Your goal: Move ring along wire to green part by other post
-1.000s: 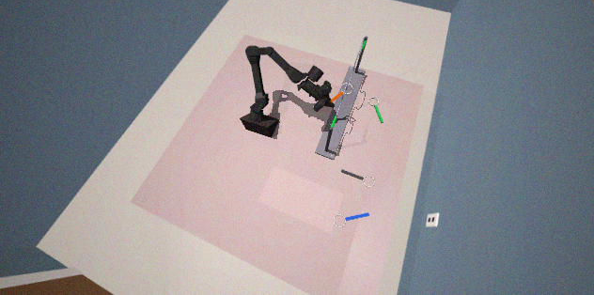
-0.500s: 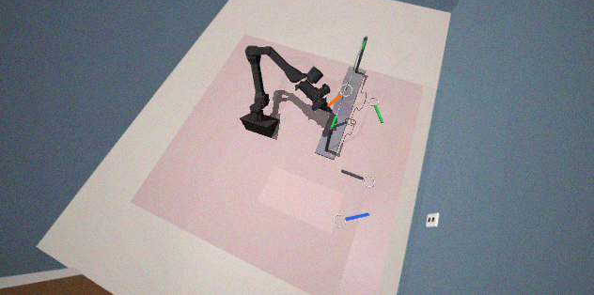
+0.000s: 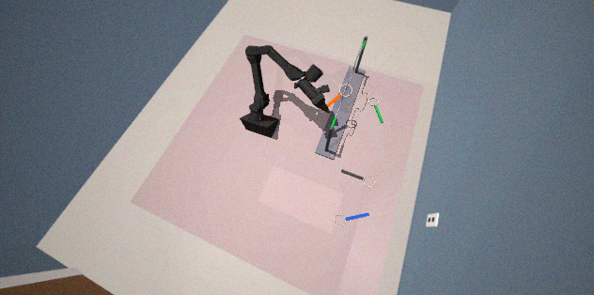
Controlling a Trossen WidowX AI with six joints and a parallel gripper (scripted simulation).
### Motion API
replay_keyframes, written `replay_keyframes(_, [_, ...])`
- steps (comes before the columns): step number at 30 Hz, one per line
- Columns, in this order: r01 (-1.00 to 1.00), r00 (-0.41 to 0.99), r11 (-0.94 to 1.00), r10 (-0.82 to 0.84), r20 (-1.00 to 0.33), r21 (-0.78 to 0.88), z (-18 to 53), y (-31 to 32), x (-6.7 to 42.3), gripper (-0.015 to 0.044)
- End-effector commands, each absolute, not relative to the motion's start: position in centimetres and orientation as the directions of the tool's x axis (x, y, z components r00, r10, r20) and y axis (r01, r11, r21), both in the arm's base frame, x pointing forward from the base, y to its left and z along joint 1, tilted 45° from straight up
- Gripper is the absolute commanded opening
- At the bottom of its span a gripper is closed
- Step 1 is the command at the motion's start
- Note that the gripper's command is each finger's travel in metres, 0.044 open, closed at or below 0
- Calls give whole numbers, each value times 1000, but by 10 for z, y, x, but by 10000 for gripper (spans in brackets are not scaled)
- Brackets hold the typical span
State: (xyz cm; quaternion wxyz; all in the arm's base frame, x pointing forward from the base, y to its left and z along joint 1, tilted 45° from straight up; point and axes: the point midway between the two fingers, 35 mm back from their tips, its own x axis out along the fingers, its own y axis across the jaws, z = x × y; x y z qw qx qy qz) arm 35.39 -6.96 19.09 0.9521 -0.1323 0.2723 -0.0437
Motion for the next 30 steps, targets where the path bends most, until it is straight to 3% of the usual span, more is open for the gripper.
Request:
replay_keyframes(1, [13, 843, 927, -211, -495, -374, 200, -85, 353, -150])
replay_keyframes(30, [-25, 818, 682, -407, -408, -731, 243, -138, 346, -150])
